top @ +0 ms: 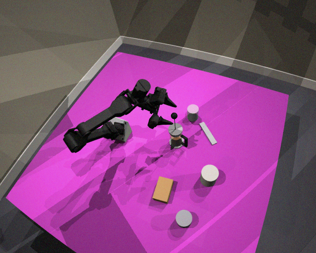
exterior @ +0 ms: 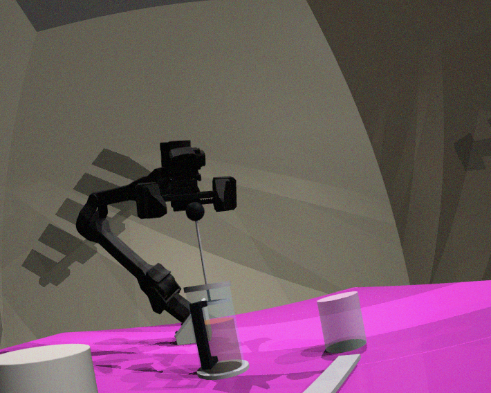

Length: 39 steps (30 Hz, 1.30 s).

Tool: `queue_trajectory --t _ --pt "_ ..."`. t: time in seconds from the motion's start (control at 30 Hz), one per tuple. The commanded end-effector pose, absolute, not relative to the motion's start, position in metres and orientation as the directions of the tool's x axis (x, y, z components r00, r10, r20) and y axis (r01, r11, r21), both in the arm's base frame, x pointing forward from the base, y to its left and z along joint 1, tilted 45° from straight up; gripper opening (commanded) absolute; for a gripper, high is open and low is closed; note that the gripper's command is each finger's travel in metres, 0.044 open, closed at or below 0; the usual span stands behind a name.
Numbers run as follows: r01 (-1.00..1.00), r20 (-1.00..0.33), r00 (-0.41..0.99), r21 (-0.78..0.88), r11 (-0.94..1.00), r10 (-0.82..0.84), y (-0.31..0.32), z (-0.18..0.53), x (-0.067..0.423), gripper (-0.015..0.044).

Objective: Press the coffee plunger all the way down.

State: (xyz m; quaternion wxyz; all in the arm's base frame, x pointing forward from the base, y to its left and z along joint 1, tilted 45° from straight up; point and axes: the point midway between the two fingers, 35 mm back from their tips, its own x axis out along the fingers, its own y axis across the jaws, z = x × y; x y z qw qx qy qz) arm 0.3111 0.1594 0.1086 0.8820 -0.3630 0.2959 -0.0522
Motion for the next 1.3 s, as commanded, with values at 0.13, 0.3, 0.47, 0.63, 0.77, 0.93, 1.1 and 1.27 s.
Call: queue_trajectory --t 0.13,0.3,0.47,0.63,0.77,0.93,1.1,1.27 --pt "-0.128 -0.487 0.817 -0.675 0.726 -0.308 0.156 0.104 0.315 0.0335" --pt "-0.128 -0.487 0.817 -0.675 0.726 -0.308 0.156 0.104 0.315 0.0204" --pt "-0.128 -0.487 0.817 -0.675 0.726 -0.308 0.156 0.104 0.315 0.0123" --pt "-0.128 -0.487 0.817 -0.675 0.726 -0.308 0.156 0.104 0.315 0.0123" --pt "-0.128 -0.487 0.817 -0.675 0.726 -0.308 0.156 0.104 0.315 0.0123" --pt "-0.128 -0.487 0.817 -0.675 0.727 -0.308 0.153 0.1 0.315 0.0123" --pt "-0.129 -0.488 0.816 -0.674 0.727 -0.308 0.148 0.093 0.316 0.0123" --pt "-0.129 -0.489 0.816 -0.674 0.727 -0.308 0.143 0.087 0.316 0.0123"
